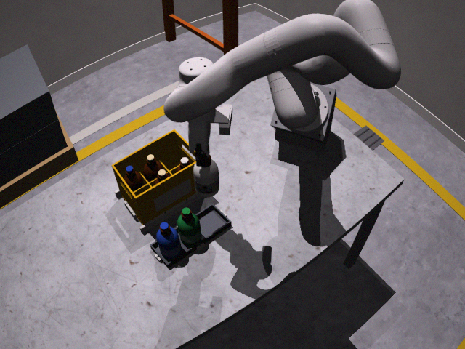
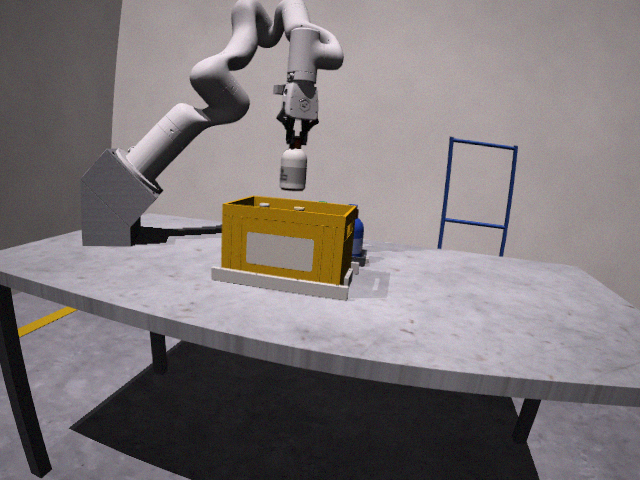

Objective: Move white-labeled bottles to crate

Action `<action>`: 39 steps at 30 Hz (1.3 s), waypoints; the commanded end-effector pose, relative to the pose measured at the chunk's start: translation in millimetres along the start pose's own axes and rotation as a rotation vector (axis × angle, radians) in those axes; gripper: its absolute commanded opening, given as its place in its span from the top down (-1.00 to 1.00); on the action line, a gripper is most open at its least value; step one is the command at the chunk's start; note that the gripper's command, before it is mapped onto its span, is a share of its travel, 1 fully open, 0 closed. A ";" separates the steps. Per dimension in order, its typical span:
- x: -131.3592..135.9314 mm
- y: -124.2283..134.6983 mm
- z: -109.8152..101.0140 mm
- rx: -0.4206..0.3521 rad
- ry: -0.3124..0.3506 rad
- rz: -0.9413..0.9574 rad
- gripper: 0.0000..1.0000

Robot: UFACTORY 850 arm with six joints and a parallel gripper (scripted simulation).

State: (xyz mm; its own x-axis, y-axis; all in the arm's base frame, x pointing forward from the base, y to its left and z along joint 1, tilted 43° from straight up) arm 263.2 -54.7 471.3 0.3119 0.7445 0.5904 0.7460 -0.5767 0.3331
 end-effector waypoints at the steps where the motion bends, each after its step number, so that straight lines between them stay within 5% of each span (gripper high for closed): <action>1: -1.5 1.2 -0.4 -0.001 0.000 -0.001 1.00; 39: -28.7 14.7 -0.4 -0.001 0.000 -0.001 1.00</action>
State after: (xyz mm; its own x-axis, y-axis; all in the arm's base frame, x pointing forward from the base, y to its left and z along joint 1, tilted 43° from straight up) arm 264.7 -81.7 460.2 0.3125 0.7444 0.5901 0.7457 -0.5771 0.3330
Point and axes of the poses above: the point where the finger pads meet when closed, its own z axis out along the fingers, its own x axis across the jaws, y = z × x, the point moved 9 cm from there along -z, back along the fingers, and after that the axes turned 11 degrees about -z, right-handed, at the moved point
